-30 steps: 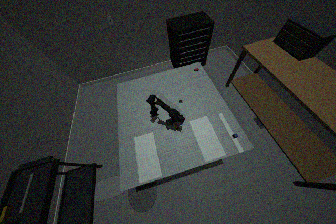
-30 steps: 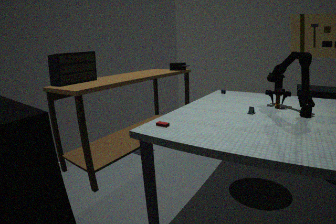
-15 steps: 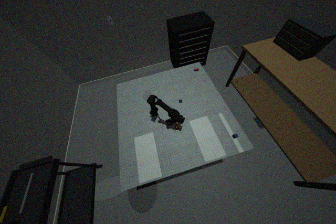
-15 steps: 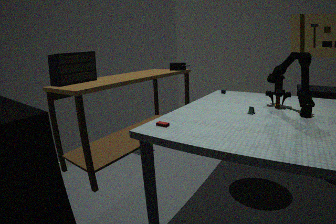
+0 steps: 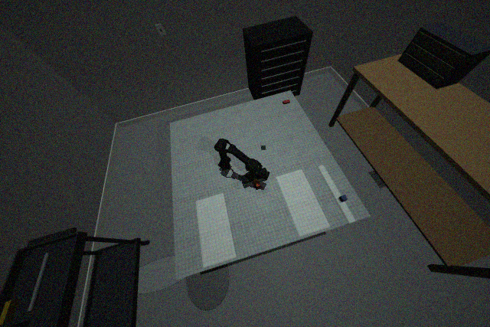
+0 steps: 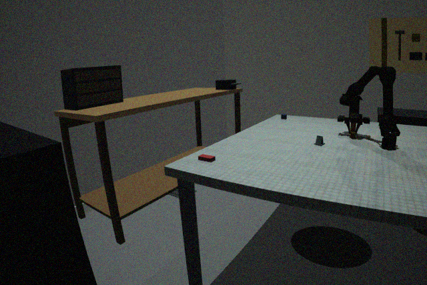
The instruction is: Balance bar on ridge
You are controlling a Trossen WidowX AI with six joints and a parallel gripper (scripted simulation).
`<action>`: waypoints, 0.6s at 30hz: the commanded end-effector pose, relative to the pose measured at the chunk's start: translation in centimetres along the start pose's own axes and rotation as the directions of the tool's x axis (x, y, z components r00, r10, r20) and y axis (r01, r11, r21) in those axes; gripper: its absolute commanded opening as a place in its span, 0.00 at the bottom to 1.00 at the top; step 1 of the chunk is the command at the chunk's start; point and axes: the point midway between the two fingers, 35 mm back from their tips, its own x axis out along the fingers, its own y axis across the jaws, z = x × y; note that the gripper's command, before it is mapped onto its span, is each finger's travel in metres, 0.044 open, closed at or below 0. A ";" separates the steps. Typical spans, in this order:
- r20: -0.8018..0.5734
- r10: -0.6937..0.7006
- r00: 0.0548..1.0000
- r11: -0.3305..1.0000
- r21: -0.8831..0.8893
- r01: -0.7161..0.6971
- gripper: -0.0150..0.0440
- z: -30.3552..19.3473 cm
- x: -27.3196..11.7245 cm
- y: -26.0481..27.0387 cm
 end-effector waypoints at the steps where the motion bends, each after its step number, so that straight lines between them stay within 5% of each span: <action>1: 0.000 0.000 1.000 1.000 0.000 0.000 0.39 0.0 0.0 0.0; 4: 0.000 -0.001 1.000 1.000 0.000 0.001 0.25 -0.1 -0.6 -0.1; 18: 0.000 -0.002 1.000 1.000 -0.001 0.002 0.25 -0.3 -4.1 -0.3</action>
